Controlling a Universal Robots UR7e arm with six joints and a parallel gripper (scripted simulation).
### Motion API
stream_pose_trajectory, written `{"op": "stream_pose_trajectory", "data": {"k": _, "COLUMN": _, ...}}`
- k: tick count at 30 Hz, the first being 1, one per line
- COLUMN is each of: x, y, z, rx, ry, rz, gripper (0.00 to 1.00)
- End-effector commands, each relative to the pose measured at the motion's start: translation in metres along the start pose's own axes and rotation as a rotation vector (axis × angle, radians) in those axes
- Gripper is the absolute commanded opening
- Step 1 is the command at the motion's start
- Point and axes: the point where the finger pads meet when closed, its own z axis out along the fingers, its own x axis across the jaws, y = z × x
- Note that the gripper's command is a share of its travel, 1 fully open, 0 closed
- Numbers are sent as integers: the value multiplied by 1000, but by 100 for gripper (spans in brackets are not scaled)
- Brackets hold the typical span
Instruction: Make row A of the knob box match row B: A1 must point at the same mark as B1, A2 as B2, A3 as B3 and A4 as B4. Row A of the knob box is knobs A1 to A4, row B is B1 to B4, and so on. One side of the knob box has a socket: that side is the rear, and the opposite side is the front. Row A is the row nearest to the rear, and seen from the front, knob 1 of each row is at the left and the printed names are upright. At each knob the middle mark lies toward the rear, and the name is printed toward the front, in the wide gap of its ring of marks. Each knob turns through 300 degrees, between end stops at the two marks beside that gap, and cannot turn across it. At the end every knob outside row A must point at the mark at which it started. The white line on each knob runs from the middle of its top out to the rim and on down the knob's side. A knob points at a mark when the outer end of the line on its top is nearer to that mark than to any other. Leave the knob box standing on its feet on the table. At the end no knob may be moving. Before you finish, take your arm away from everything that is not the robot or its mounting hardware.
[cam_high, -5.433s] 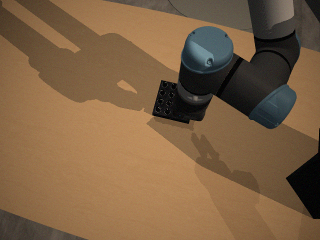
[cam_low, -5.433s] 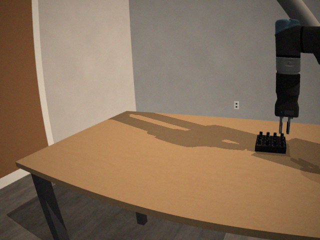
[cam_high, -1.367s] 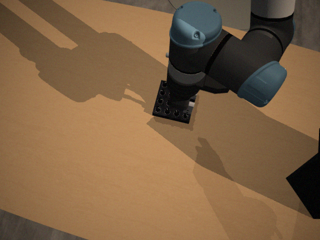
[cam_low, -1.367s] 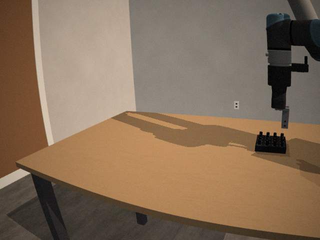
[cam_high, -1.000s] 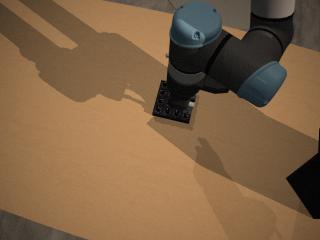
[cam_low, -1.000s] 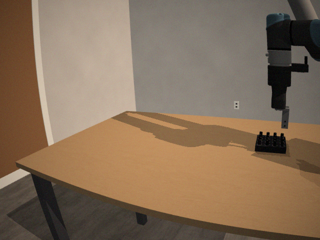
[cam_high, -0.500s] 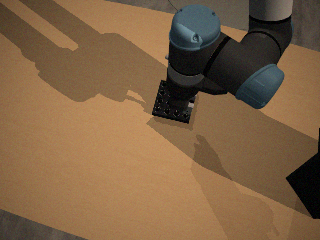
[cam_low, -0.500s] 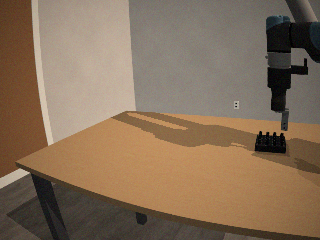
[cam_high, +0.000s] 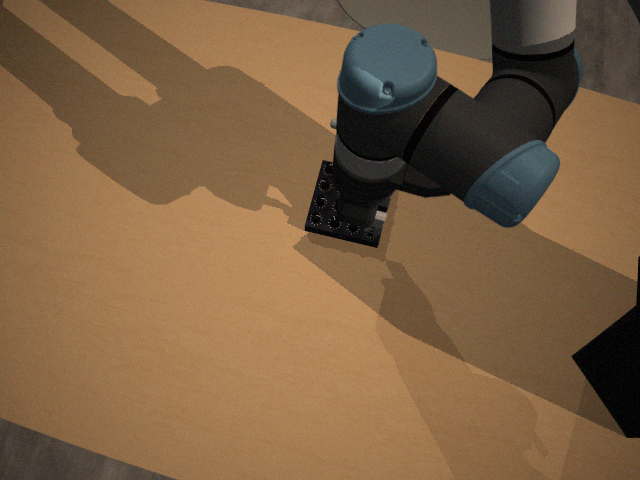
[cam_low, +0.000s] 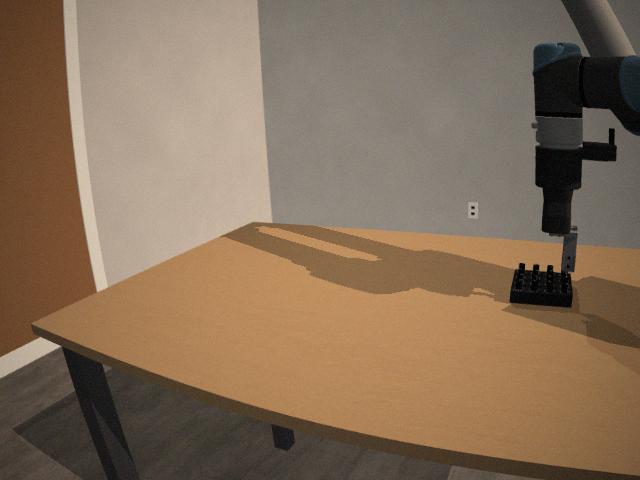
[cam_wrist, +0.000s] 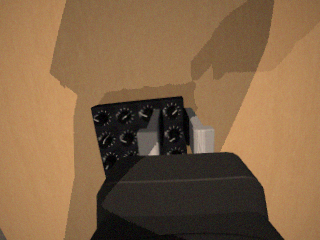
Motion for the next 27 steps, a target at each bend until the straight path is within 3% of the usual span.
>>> {"op": "stream_pose_trajectory", "data": {"k": 1, "x": 0, "y": 0, "z": 3, "rx": -1, "ry": 0, "rz": 0, "gripper": 46}}
{"op": "stream_pose_trajectory", "data": {"k": 27, "x": 0, "y": 0, "z": 19, "rx": -1, "ry": 0, "rz": 0, "gripper": 46}}
